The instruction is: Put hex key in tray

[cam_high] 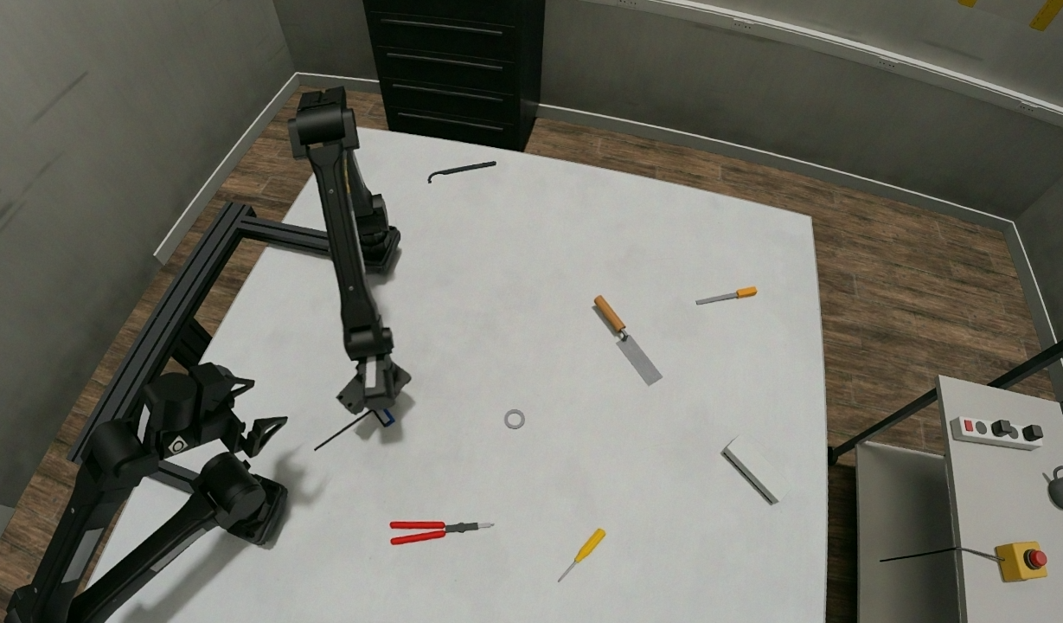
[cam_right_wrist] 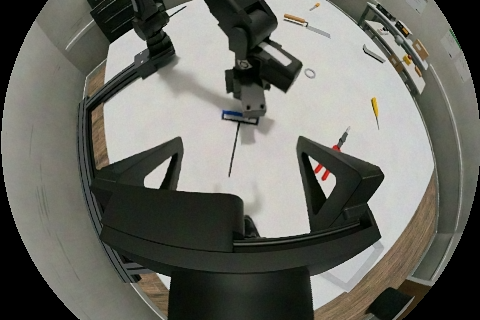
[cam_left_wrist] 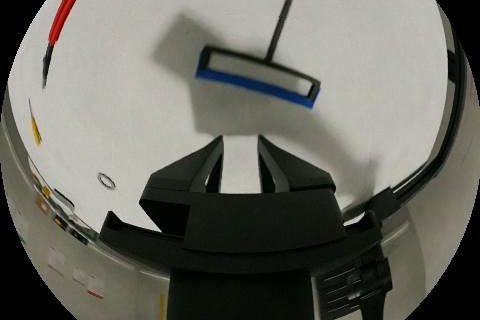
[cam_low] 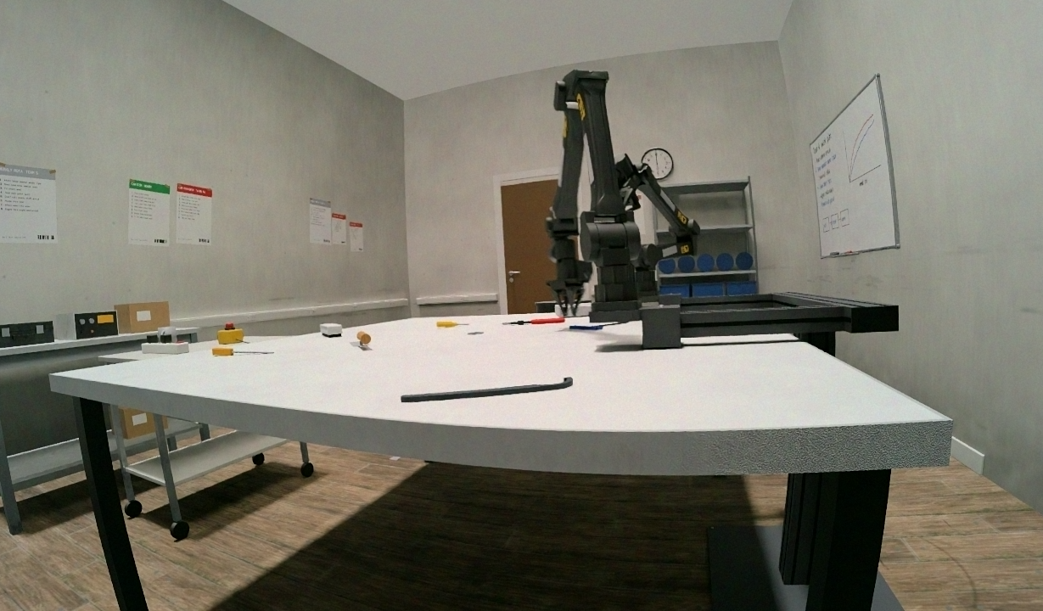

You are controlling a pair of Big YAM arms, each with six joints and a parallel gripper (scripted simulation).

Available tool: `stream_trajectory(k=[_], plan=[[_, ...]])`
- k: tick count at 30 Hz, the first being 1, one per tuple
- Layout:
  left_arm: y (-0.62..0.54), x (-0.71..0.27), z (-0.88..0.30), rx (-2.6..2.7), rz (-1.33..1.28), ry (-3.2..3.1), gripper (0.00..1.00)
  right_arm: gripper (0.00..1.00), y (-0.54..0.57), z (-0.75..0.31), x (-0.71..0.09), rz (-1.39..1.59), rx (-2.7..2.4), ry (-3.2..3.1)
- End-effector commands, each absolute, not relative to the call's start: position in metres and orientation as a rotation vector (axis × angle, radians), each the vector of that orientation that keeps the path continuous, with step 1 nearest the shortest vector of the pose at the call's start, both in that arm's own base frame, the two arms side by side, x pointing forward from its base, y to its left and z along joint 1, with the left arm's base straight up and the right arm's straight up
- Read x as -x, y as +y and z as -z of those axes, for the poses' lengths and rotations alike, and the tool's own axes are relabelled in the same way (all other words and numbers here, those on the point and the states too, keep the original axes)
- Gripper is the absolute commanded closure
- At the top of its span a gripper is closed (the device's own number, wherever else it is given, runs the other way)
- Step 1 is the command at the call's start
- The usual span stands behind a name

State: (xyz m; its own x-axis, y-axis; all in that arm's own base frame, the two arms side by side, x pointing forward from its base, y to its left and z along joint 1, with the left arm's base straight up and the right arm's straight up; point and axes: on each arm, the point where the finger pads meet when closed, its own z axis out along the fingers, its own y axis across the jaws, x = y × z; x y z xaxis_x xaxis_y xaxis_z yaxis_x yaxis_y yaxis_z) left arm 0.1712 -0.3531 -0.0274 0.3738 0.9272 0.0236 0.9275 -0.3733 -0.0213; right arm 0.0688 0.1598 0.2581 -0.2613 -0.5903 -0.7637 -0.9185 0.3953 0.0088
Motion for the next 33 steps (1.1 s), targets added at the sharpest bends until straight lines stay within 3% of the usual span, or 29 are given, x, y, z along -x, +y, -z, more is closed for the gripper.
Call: stream_trajectory(k=[1,33], plan=[[-0.418,-0.136,0.037,2.824,0.003,-1.433,0.71,0.00,0.151,-0.258,-0.058,-0.617,1.325,1.934],[-0.421,-0.129,0.060,2.829,0.001,-1.412,0.75,0.00,0.153,-0.268,-0.060,-0.622,1.305,1.926]])
